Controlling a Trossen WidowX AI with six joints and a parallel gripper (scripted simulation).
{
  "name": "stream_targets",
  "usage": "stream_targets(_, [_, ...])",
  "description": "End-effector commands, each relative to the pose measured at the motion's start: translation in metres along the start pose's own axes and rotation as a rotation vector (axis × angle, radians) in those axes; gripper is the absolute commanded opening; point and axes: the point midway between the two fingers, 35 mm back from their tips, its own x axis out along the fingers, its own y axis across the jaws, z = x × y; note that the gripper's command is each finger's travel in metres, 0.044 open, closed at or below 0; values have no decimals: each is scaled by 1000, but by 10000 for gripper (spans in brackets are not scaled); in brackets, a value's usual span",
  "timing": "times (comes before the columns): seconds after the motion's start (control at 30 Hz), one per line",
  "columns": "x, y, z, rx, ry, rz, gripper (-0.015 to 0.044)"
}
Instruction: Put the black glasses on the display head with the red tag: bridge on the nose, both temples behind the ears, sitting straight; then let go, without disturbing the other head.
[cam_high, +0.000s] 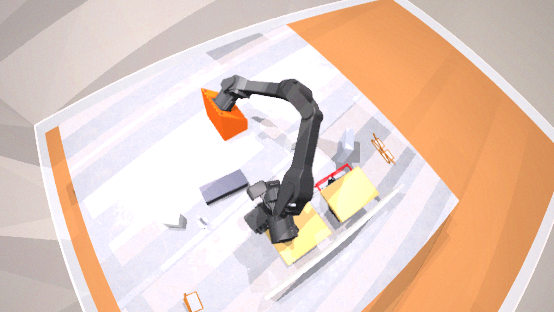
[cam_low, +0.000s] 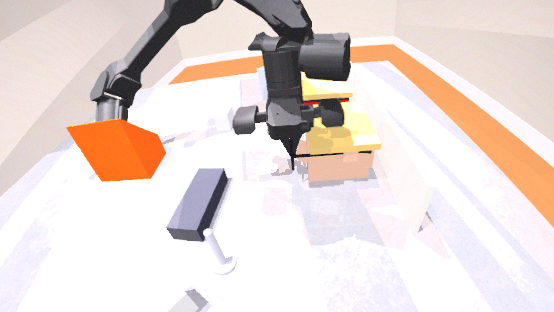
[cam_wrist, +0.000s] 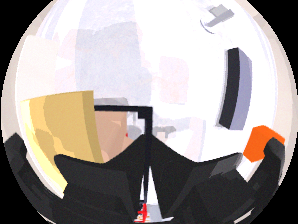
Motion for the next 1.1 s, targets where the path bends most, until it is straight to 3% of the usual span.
stream_targets(0.0, [1,0,0,4,5,1,0])
stream_targets(0.83, [6,0,0,4,5,1,0])
stream_targets(0.97, [4,0,0,0,0,1,105])
stream_targets(1.07, [4,0,0,0,0,1,107])
